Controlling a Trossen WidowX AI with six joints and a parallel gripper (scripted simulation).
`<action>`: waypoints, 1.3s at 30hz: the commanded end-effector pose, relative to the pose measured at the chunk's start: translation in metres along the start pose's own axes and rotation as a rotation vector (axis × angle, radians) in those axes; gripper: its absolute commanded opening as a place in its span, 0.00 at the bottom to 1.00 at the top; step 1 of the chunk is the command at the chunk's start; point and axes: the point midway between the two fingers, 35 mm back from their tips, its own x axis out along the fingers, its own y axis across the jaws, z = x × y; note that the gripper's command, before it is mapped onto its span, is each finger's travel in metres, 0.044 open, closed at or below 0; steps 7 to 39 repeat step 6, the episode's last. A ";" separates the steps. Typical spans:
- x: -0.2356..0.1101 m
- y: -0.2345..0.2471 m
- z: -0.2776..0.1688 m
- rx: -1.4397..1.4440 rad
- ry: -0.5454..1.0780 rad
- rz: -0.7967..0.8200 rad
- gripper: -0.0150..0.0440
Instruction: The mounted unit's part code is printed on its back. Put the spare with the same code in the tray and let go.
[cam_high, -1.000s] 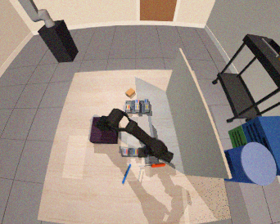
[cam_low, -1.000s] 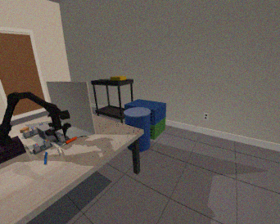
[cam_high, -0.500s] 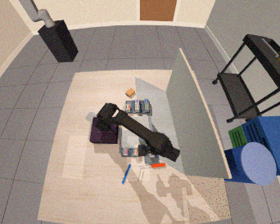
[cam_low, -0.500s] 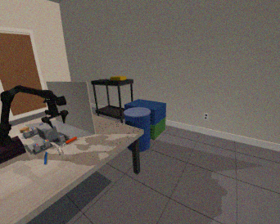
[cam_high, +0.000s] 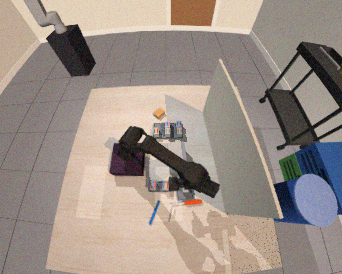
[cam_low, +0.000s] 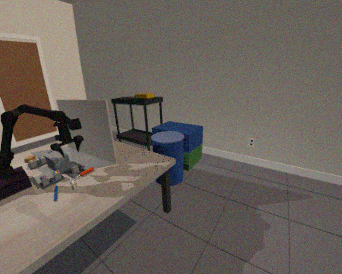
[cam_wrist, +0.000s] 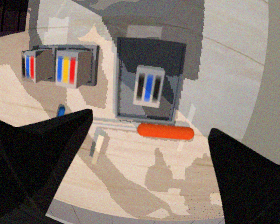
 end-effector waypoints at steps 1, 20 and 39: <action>0.000 -0.001 0.000 0.000 0.002 -0.003 1.00; 0.000 -0.001 0.000 0.000 0.002 -0.003 1.00; 0.000 -0.001 0.000 0.000 0.002 -0.003 1.00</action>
